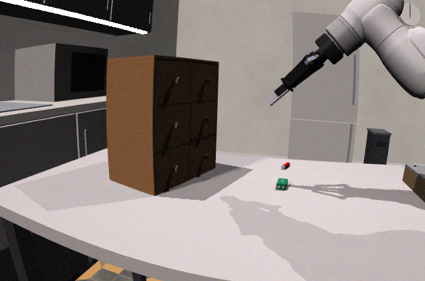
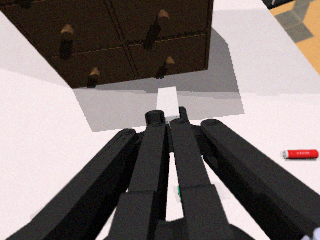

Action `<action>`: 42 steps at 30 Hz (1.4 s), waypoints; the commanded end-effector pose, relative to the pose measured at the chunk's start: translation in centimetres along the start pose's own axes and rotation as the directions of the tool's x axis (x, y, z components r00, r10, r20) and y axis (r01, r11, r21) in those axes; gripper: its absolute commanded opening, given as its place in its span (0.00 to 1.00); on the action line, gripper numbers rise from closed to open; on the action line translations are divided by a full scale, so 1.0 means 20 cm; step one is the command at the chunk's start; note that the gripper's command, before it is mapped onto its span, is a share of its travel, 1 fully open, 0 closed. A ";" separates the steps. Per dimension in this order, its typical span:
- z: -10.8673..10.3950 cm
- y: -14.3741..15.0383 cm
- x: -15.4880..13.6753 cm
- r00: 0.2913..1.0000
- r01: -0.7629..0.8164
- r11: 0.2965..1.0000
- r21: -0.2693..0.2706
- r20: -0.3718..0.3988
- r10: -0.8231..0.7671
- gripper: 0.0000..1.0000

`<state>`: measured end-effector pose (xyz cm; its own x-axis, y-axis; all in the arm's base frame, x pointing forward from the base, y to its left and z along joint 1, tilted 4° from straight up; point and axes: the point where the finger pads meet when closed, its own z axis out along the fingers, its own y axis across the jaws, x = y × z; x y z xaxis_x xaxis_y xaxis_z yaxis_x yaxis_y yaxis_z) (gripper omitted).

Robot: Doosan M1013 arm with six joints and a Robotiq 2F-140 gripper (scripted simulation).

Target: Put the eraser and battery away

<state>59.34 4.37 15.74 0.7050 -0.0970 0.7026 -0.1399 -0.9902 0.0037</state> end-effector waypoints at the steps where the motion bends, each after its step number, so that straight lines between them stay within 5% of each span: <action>1: -0.07 0.00 0.01 0.961 0.011 1.000 -0.007 0.275 -0.009 0.00; 13: -0.21 0.00 0.02 0.945 0.009 0.999 -0.042 0.327 0.006 0.00; 21: -0.28 0.00 0.02 0.860 0.021 0.998 -0.059 0.509 0.013 0.00; 28: -0.31 0.00 0.02 0.709 0.020 1.000 -0.020 0.705 0.000 0.00; 42: -0.32 0.00 0.02 0.664 0.017 1.000 -0.009 0.748 -0.005 0.00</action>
<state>55.20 5.04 20.67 0.9887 -0.1355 -0.0638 -0.1343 -0.9907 0.0228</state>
